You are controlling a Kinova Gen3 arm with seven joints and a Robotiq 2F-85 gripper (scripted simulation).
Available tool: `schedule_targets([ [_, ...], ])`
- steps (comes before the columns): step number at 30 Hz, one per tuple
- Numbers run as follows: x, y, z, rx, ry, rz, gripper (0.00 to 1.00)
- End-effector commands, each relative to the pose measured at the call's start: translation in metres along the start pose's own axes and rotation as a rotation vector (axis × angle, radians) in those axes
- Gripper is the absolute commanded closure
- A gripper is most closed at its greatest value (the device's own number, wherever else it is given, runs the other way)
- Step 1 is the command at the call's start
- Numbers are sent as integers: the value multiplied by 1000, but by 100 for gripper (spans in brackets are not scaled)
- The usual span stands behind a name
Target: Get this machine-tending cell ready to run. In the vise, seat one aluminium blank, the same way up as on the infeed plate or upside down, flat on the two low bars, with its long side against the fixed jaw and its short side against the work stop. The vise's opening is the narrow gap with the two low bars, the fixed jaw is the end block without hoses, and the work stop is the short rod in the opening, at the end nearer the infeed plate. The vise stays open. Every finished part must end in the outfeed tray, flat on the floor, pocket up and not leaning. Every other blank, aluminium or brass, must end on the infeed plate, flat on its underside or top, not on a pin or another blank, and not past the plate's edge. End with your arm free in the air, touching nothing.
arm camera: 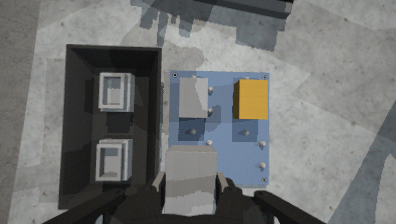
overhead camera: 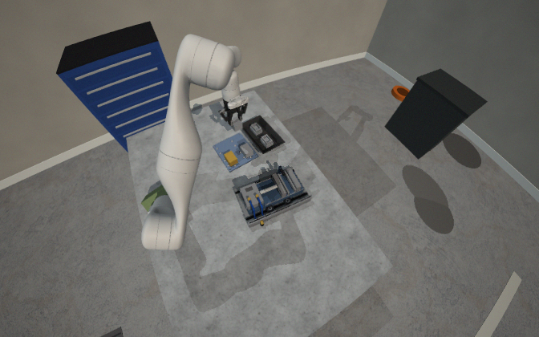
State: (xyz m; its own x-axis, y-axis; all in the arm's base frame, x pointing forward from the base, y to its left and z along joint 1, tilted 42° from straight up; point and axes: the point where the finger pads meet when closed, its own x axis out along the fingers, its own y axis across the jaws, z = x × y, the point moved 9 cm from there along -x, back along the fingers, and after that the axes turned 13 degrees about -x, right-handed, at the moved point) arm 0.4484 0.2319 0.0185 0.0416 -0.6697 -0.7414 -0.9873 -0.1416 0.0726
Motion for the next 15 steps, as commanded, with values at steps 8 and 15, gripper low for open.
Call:
schedule_targets([
  [8, -9, -11, -55, 24, -1, -14, 100],
  [15, -15, -17, -133, 60, 2, -23, 100],
])
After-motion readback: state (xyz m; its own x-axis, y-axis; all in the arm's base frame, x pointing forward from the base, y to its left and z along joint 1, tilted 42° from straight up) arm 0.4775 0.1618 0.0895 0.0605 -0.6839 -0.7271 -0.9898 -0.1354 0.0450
